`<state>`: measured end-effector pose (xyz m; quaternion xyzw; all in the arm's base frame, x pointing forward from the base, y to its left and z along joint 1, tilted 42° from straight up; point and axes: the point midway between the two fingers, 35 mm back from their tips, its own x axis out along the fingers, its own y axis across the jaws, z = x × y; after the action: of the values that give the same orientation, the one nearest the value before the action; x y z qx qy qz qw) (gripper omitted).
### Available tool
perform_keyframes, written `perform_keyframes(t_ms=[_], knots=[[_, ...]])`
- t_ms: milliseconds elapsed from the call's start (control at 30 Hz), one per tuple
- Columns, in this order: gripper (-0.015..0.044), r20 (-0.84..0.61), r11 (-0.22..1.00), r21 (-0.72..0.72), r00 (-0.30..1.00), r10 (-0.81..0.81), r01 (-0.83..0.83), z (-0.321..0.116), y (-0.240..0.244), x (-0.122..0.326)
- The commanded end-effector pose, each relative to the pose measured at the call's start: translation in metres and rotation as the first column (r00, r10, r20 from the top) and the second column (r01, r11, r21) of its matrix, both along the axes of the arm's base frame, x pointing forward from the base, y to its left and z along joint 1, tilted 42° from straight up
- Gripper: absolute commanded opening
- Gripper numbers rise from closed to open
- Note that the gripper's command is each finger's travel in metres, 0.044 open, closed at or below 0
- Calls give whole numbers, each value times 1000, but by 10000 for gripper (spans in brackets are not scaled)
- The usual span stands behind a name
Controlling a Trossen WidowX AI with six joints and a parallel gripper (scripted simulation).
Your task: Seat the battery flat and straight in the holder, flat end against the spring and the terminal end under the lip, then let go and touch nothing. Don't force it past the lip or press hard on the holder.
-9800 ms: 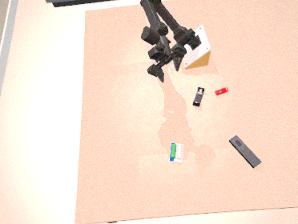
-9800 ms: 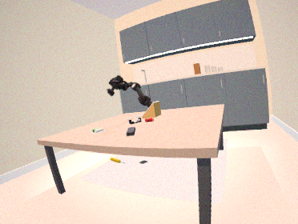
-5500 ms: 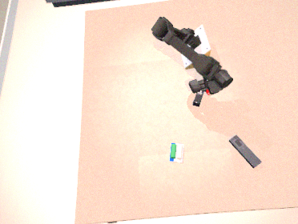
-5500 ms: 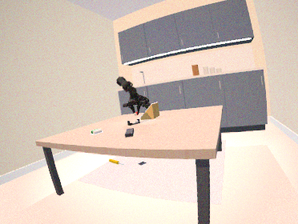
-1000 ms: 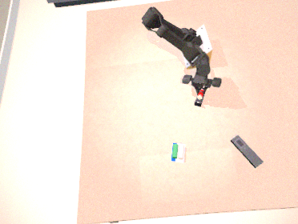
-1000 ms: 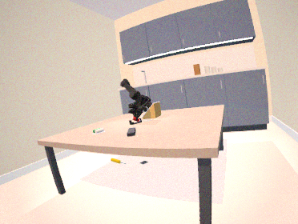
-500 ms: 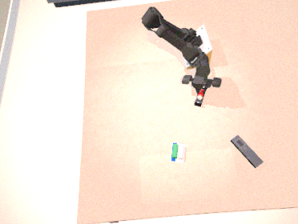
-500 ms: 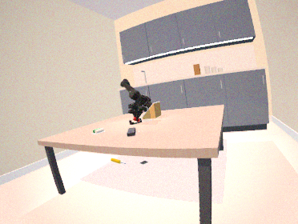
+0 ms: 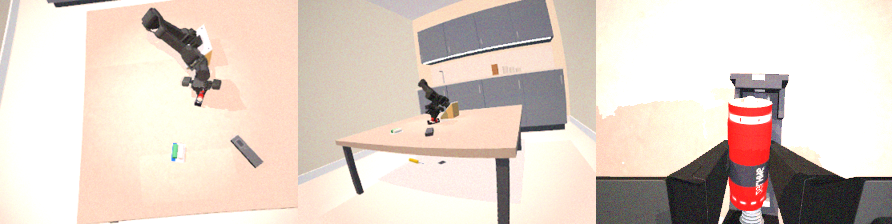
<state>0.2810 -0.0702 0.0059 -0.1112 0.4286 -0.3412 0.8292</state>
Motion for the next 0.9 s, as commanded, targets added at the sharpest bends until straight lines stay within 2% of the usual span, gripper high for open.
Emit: perform_keyframes(t_ms=[0, 867], knots=[[86, -29, 1000, 25, 1000, -6, 7, -6, 1, 0], [86, -138, 988, 108, 986, -93, 108, -8, -4, 4]])
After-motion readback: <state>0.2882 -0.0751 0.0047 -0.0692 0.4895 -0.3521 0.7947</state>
